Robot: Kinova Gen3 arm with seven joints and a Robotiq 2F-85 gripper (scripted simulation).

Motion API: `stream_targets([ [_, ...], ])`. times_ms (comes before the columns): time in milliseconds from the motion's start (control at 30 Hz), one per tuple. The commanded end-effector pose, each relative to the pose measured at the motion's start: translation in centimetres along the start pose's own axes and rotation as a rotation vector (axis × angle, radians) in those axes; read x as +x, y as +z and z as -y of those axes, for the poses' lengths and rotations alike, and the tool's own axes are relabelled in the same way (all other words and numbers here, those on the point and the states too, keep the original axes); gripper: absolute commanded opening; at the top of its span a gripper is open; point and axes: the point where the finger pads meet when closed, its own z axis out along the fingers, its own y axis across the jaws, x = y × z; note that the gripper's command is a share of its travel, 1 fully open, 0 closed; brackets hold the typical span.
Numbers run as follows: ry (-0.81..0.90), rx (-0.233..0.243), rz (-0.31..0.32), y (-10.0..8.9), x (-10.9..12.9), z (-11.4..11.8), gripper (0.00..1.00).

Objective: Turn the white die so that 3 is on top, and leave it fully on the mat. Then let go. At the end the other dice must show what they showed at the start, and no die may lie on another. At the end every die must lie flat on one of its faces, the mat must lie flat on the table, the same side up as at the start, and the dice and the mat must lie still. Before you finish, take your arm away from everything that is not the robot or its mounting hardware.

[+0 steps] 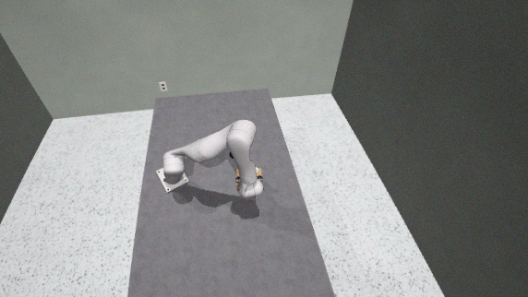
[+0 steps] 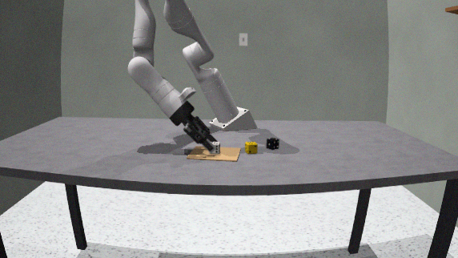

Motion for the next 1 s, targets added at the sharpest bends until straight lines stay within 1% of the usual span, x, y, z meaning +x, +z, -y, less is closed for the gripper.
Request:
stream_targets([
  [0, -0.001, -0.001, -0.001, -0.1, 0.1, 0.0, 0.67],
  [200, -0.001, -0.001, -0.001, -0.6, 0.6, 0.0, 0.67],
  [433, -0.001, -0.001, -0.001, -2.1, 2.1, 0.0, 0.67],
  [500, -0.001, -0.001, -0.001, -2.1, 2.1, 0.0, 0.67],
  [800, -0.001, -0.001, -0.001, -4.1, 4.1, 0.0, 0.67],
  [967, -0.001, -0.001, -0.001, -4.7, 4.8, 0.0, 0.67],
])
